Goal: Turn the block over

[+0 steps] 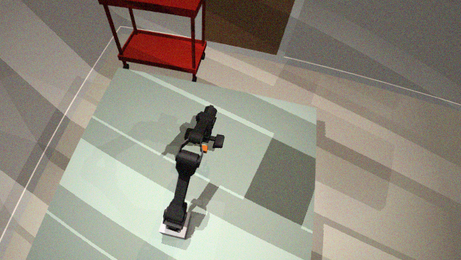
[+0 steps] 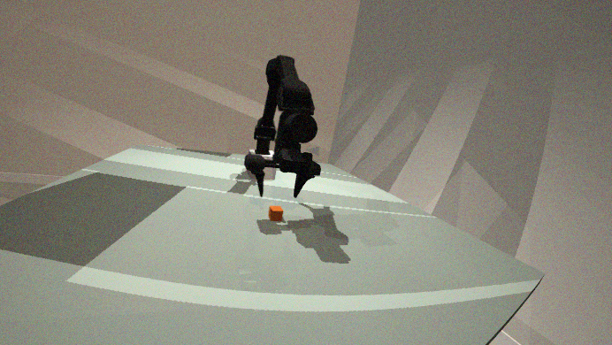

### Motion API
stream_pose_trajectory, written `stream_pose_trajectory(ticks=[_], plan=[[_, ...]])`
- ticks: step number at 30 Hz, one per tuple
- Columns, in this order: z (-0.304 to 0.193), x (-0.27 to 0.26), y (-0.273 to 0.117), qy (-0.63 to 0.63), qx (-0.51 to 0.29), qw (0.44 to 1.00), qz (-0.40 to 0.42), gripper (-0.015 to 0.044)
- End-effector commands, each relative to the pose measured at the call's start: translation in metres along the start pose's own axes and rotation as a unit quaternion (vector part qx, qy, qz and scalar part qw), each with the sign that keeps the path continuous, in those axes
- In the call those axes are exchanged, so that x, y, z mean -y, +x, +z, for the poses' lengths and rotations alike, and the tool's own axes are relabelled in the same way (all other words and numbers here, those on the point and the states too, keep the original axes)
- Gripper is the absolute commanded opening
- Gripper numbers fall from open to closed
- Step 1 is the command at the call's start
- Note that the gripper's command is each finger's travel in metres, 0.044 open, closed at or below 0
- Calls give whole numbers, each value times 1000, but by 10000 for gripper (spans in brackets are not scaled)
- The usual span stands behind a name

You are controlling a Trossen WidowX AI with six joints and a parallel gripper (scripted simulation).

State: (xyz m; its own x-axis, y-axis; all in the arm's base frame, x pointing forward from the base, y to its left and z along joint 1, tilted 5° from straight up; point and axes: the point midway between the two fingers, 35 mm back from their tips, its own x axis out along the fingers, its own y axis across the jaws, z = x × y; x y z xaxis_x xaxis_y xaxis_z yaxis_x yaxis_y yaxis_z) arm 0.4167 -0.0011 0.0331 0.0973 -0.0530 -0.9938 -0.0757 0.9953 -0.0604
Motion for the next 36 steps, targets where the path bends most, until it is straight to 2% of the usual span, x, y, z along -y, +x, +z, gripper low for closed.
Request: stream_pose_trajectory(ticks=[1,31,36], plan=[[0,1,11,0,-1,1000,-2,440],[-1,1,51,0,-1,1000,-2,440],[-1,1,51,0,-1,1000,-2,309]])
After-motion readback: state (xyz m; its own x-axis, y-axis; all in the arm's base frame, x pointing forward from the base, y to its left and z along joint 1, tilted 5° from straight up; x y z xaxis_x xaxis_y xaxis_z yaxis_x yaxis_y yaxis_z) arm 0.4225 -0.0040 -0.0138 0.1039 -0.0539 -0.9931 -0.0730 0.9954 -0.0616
